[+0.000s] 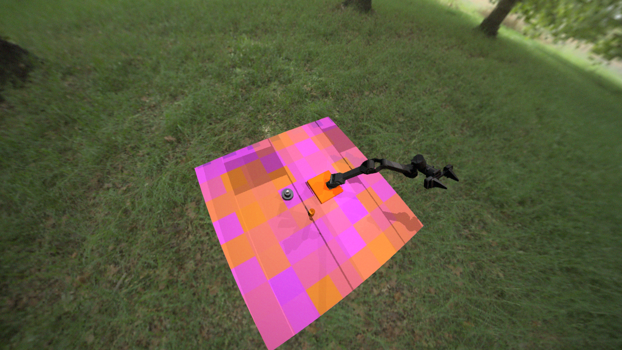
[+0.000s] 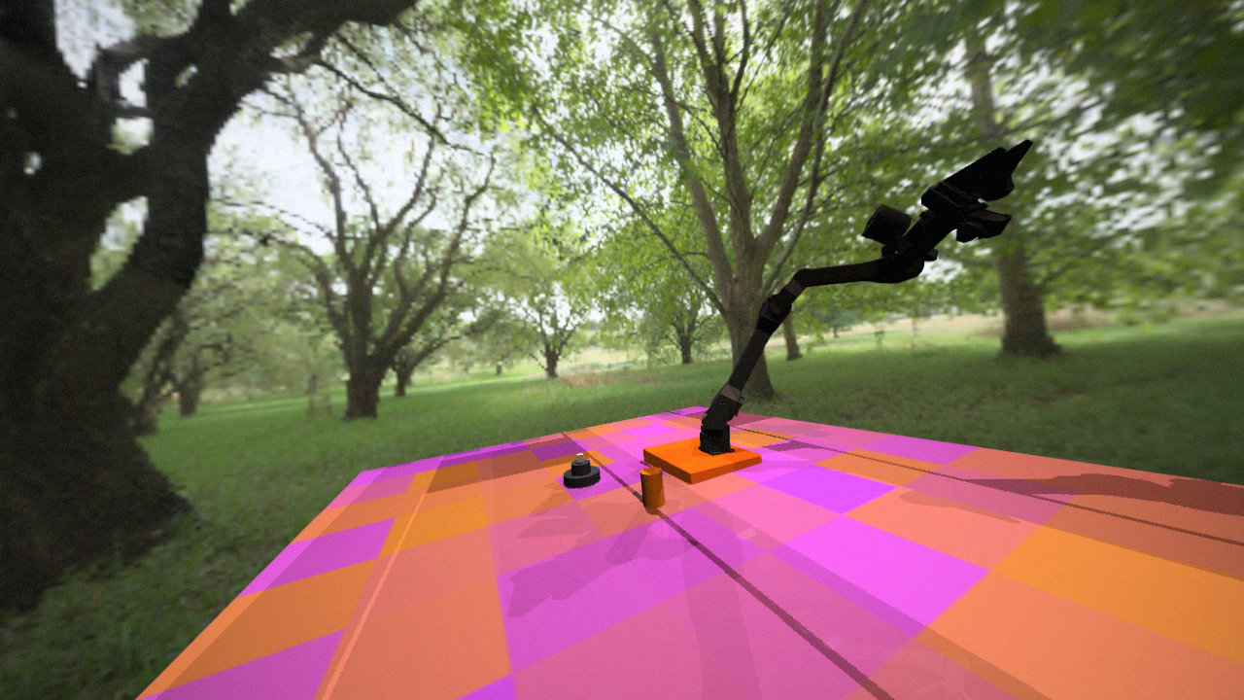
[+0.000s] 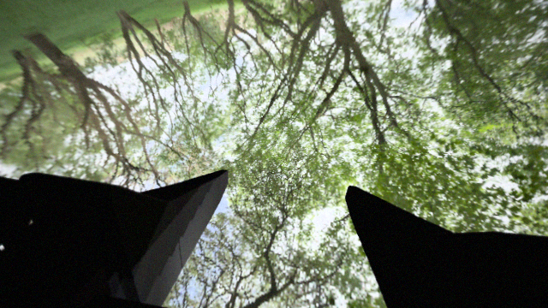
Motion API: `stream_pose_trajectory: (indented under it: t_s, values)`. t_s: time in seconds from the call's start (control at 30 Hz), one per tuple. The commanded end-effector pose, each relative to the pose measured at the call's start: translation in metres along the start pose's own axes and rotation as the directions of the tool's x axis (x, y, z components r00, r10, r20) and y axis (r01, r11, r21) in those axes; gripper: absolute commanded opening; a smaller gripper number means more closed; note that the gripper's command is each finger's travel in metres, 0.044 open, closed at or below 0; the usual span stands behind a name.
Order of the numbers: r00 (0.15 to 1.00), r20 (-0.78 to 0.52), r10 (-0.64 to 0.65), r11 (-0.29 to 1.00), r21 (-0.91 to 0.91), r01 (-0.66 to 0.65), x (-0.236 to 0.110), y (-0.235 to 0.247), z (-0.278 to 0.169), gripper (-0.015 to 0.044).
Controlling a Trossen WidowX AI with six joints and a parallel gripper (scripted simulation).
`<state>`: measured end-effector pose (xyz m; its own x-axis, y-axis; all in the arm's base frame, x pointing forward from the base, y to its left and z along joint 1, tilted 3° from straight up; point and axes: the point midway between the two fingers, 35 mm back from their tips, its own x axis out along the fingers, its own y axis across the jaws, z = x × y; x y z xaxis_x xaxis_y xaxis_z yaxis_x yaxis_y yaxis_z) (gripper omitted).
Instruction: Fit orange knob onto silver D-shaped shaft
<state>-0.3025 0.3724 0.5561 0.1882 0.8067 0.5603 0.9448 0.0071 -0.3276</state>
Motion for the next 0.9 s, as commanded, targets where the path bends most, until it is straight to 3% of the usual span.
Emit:
stream_pose_trajectory:
  t_s: [0.0,0.13,0.37,0.63,0.87]
  values:
    - [1.0,0.0,0.0,1.0,0.0,0.0,0.0,0.0,0.0,0.0426]
    - [1.0,-0.001,0.01,0.996,-0.085,-0.01,0.013,0.013,0.004,0.044]
    - [0.998,0.035,0.045,0.886,-0.462,-0.023,0.063,0.074,0.031,0.044]
    - [0.977,0.17,0.128,0.539,-0.839,0.075,0.109,0.178,0.074,0.044]
    - [0.905,0.33,0.269,0.181,-0.94,0.289,0.121,0.289,0.107,0.044]
